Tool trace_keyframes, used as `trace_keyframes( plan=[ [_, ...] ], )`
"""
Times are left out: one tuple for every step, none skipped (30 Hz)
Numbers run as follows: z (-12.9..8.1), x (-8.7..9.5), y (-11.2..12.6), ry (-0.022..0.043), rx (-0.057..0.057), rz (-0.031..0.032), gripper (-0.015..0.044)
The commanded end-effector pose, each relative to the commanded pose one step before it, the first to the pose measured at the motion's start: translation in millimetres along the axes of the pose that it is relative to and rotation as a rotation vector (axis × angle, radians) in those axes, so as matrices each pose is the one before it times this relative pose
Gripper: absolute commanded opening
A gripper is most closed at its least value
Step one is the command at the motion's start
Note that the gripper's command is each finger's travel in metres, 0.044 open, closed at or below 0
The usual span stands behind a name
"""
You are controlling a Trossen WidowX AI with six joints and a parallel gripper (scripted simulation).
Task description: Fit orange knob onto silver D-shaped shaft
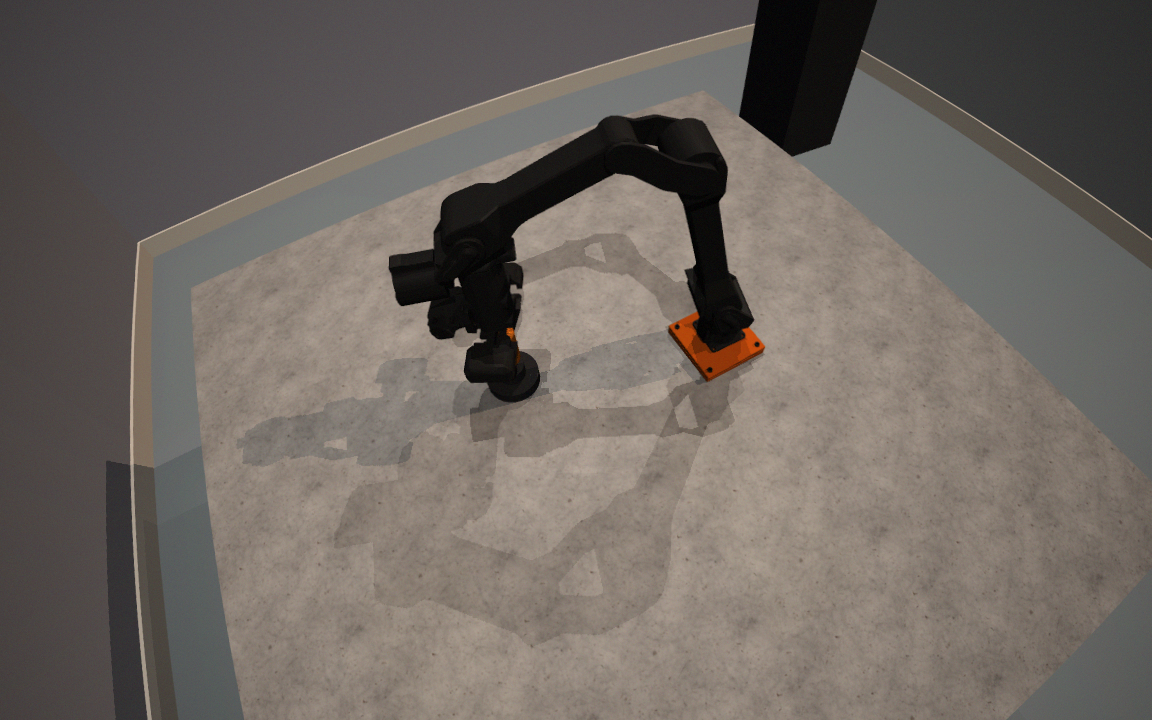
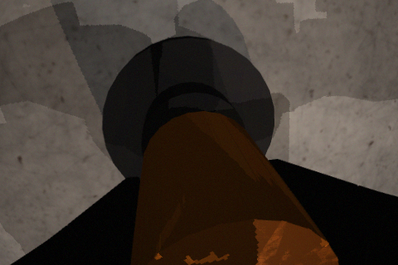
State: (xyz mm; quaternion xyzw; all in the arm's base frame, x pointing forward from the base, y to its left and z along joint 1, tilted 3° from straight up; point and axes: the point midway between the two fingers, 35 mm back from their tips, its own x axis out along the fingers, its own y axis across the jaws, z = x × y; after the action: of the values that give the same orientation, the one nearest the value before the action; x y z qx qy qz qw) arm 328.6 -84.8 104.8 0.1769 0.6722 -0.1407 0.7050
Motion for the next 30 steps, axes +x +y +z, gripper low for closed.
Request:
trace_keyframes(
  plan=[
    [2.2,-1.43,1.09,-0.00372,0.126,-0.00038,0.0],
    [-0.01,0.6,0.15,0.0,0.0103,0.00001,0.0],
    [-0.17,0.51,-0.01,0.00001,0.0,0.0,0.0],
    [-0.22,0.47,-0.08,0.00002,0.0,0.0,0.0],
    [-0.23,0.43,-0.12,0.00002,0.0,-0.00001,0.0],
    [-0.21,0.38,-0.16,0.00002,0.0,-0.00001,0.0],
    [-0.19,0.35,-0.16,0.00001,0.0,-0.00001,0.0],
    [-0.04,0.41,-0.02,0.0,0.0,0.0,0.0],
    [-0.1,0.43,-0.07,0.00001,0.0,0.0,0.0],
    [-0.34,0.25,-0.21,0.00003,0.0,-0.00002,0.0],
    [-0.45,0.05,-0.29,0.00003,0.0,-0.00002,0.0],
    [-0.34,-0.14,-0.26,0.00002,0.0,-0.00002,0.0],
    [-0.05,-0.33,-0.1,0.0,0.0,-0.00001,0.0],
    [0.05,0.93,-0.02,0.0,0.0,0.0,0.0],
    [0.08,0.25,-0.1,-0.00001,0.0,-0.00001,0.0],
    [0.0,0.0,0.0,0.0,0.0,0.0,0.0],
    [0.04,0.0,-0.16,0.0,0.0,-0.00001,0.0],
    [0.0,0.0,0.0,0.0,0.0,0.0,0.0],
    [0.0,0.0,0.0,0.0,0.0,0.0,0.0],
    [0.0,0.0,0.0,0.0,0.0,0.0,0.0],
    [0.0,0.0,0.0,0.0,0.0,0.0,0.0],
    [0.0,0.0,0.0,0.0,0.0,0.0,0.0],
    [0.11,-0.87,-0.14,-0.00001,0.0,-0.00001,0.0],
    [0.16,-0.87,-0.14,-0.00001,0.0,-0.00001,0.0],
    [0.22,-0.96,-0.15,-0.00002,0.0,-0.00002,0.0],
    [0.22,-0.61,-0.03,-0.00002,0.0,-0.00001,0.0],
    [0.21,-0.66,0.0,-0.00002,0.0,0.0,0.0],
    [0.27,-0.64,0.08,-0.00002,0.0,0.0,0.0],
    [0.04,-0.06,0.02,0.0,0.0088,0.0,0.0],
    [0.04,-0.08,0.02,0.0,0.0167,0.0,0.0]
  ],
)
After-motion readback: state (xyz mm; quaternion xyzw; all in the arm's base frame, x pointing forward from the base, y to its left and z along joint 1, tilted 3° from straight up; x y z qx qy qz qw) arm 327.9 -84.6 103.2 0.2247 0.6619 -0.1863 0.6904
